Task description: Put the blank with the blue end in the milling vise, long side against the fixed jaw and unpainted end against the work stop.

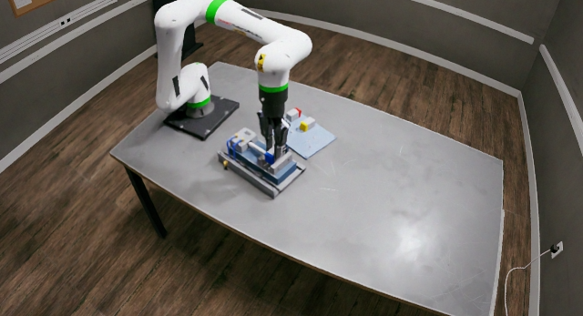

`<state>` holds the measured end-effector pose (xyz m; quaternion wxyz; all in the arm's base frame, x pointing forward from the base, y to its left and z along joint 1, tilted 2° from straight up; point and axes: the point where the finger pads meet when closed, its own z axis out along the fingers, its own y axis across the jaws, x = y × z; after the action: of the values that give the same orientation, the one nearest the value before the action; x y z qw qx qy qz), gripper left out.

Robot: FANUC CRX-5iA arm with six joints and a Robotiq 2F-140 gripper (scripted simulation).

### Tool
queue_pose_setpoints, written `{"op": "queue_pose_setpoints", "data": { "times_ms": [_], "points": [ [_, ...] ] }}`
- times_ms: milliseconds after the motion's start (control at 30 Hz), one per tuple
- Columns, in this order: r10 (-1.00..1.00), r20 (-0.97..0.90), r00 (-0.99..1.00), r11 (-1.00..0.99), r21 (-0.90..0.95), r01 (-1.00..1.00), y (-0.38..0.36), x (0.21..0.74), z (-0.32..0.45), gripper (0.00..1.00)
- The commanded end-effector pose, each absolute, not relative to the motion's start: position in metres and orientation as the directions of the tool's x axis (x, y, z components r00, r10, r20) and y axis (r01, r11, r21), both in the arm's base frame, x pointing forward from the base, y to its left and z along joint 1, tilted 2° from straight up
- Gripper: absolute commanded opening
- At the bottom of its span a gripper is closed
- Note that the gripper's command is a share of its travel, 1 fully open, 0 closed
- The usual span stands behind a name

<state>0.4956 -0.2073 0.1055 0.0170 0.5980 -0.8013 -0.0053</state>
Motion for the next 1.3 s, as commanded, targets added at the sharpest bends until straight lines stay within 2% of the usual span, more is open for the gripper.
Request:
{"op": "queue_pose_setpoints", "data": {
  "times_ms": [0,1267],
  "points": [
    [-0.959,0.021,-0.284,0.285,0.027,-0.958,-0.2076,0.496,0.1061,0.1],
    [-0.959,0.021,-0.284,0.285,0.027,-0.958,-0.2077,0.4959,0.1024,0.1]
  ]
}}
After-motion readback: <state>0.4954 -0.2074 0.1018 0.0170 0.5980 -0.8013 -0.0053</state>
